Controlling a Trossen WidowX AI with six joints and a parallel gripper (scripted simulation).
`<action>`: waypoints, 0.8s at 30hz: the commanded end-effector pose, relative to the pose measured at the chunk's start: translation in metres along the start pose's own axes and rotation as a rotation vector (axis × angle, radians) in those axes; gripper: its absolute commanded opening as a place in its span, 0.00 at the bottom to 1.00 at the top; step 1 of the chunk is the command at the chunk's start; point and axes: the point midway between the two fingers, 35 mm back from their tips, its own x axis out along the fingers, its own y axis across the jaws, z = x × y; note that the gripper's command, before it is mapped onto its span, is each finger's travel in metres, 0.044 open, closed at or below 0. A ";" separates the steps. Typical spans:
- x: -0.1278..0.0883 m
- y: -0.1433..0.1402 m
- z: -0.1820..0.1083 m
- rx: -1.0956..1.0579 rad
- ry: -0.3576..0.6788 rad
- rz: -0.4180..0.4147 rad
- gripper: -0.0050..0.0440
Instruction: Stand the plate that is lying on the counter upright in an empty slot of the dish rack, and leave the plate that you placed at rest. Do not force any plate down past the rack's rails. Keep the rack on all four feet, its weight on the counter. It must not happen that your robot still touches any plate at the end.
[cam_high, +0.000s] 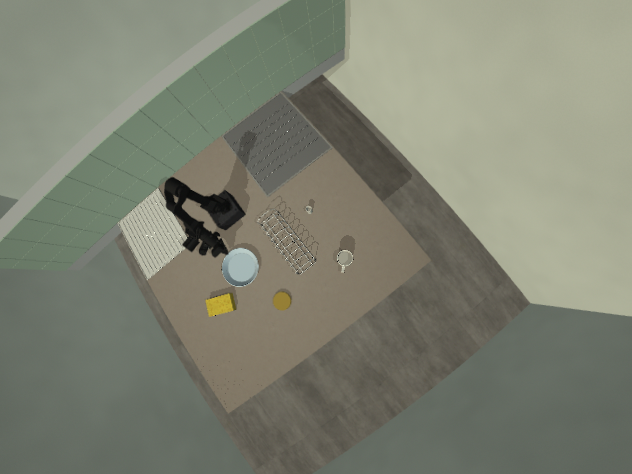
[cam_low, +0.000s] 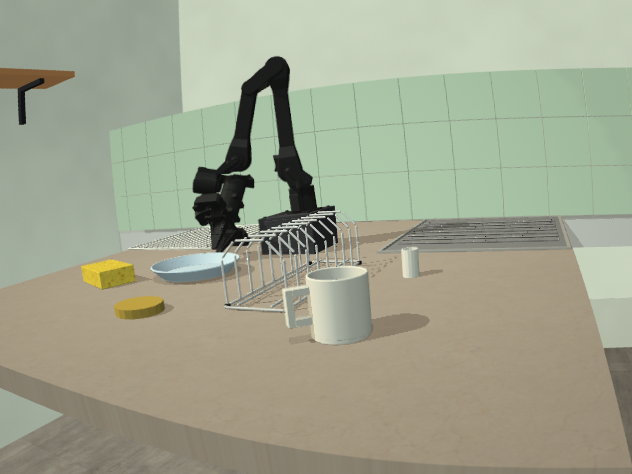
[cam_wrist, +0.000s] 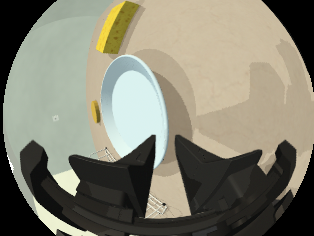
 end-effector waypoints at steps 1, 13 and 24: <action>0.001 -0.001 -0.001 0.005 0.002 -0.004 0.29; 0.003 -0.001 -0.001 0.005 0.002 -0.004 0.29; 0.005 0.000 0.000 0.005 0.002 -0.004 0.29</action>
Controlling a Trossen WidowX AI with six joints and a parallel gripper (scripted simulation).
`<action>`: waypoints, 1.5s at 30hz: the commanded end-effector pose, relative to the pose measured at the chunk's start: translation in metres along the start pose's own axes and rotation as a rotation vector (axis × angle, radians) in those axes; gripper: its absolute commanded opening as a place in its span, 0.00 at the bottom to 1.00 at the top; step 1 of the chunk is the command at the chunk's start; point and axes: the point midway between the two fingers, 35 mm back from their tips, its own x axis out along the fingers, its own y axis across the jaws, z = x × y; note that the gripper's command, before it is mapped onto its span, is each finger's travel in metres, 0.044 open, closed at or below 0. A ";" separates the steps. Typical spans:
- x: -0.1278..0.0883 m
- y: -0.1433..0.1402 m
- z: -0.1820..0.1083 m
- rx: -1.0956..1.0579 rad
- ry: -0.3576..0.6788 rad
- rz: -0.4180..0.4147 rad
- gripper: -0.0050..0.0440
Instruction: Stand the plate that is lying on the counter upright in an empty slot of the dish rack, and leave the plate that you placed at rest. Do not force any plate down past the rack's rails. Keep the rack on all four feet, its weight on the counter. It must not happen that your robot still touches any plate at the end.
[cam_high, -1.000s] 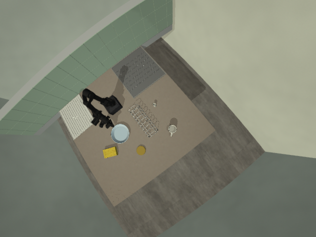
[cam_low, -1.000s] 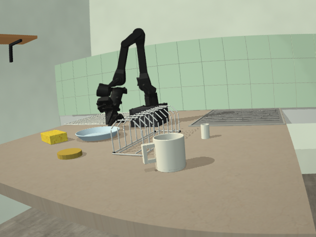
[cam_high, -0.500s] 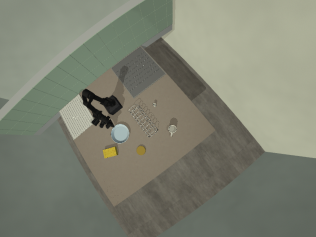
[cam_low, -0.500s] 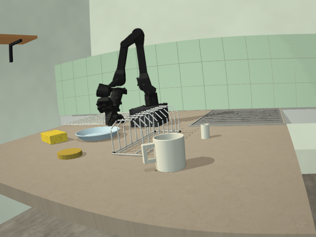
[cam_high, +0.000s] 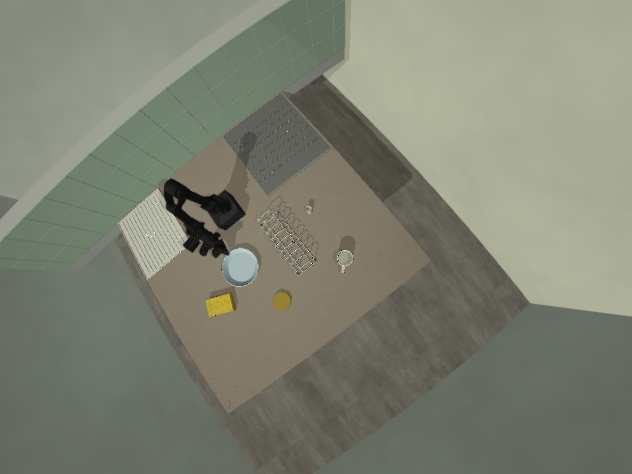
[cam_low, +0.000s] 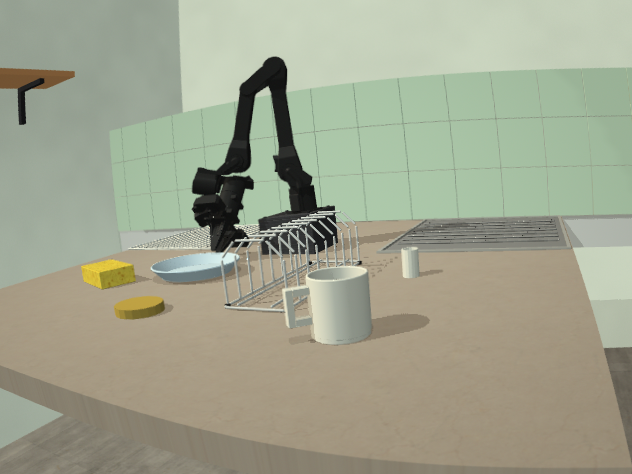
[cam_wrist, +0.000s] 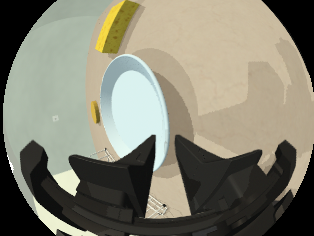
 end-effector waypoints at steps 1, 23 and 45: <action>0.001 -0.001 -0.001 0.004 0.002 -0.004 0.29; 0.005 0.000 0.000 0.004 0.002 -0.004 0.29; 0.009 0.001 0.000 0.004 0.002 -0.004 0.29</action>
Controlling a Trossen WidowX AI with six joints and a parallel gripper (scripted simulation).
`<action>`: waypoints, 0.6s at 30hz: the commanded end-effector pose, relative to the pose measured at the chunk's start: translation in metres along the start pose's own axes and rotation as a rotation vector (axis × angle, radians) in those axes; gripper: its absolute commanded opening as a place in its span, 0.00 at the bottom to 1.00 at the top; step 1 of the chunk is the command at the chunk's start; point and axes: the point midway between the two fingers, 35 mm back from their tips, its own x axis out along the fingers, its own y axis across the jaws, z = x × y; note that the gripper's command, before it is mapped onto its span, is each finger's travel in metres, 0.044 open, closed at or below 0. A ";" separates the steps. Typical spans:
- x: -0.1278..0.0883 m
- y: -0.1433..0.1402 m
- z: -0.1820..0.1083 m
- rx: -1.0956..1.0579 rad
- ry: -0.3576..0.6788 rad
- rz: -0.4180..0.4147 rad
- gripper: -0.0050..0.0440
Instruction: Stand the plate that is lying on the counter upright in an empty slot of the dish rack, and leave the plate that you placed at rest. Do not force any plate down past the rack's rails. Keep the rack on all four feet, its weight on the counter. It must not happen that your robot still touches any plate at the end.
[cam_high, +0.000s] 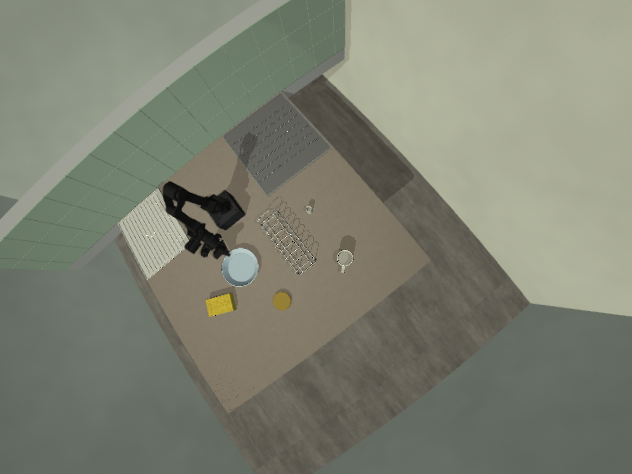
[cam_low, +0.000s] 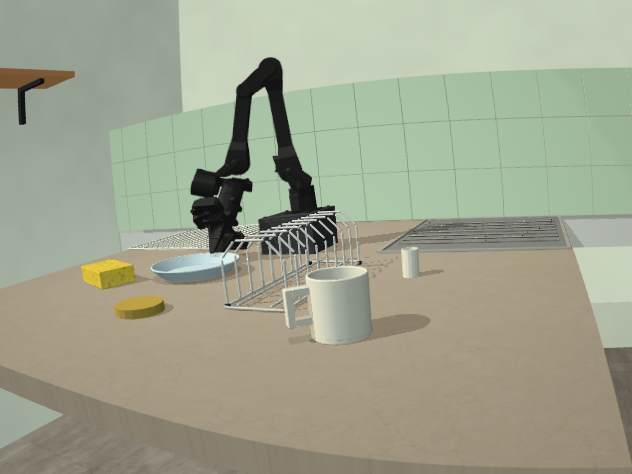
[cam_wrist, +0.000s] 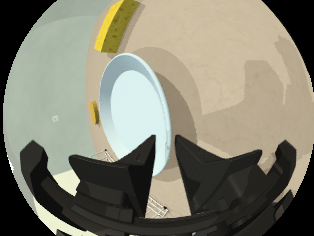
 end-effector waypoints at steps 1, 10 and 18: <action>0.001 -0.001 0.000 0.004 0.001 -0.003 0.29; 0.003 0.000 0.000 0.004 0.001 -0.003 0.29; 0.004 0.000 0.000 0.004 0.001 -0.003 0.29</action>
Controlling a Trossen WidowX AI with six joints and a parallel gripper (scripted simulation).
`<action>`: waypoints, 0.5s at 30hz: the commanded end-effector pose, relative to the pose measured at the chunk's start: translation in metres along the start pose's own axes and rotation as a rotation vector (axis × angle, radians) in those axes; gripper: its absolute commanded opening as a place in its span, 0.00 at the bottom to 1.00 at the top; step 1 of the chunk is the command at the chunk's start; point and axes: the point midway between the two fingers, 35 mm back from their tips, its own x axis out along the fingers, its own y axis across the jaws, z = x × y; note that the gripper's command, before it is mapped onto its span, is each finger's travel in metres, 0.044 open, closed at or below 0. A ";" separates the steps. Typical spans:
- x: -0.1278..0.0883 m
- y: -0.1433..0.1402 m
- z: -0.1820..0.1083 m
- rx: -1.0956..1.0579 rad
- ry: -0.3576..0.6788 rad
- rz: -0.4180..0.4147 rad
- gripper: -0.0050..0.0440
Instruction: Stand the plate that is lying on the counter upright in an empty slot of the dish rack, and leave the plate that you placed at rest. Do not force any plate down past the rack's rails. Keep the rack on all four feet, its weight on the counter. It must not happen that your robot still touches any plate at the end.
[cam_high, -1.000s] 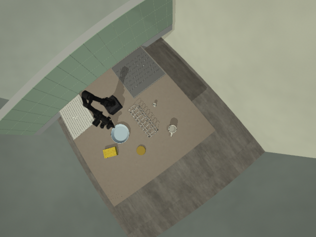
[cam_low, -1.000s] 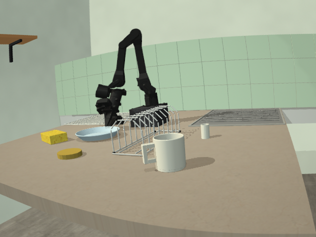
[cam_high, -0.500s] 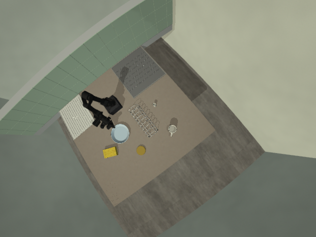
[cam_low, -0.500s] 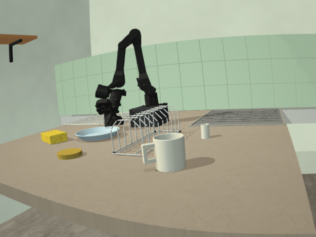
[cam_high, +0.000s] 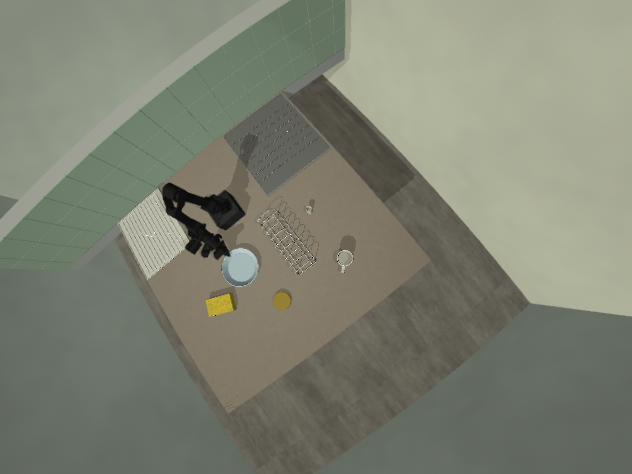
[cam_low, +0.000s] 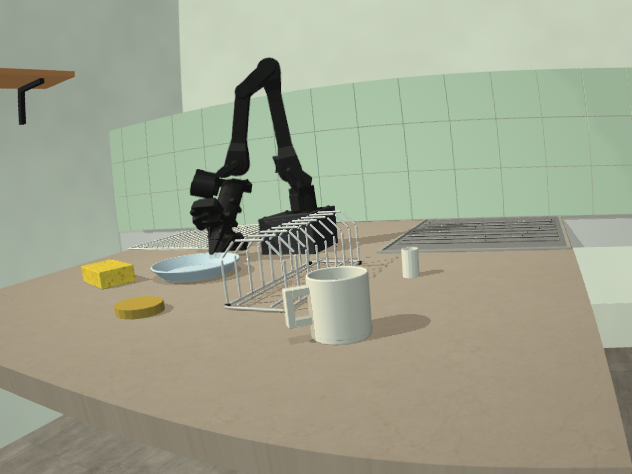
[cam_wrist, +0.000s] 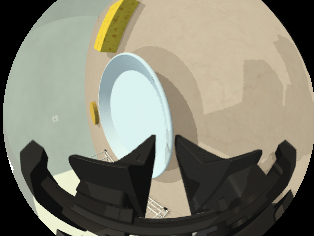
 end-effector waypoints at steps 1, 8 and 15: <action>0.001 -0.001 0.000 0.004 0.001 -0.003 0.29; 0.001 0.000 0.000 0.000 0.000 0.000 0.29; 0.001 0.000 0.000 0.000 0.000 0.000 0.29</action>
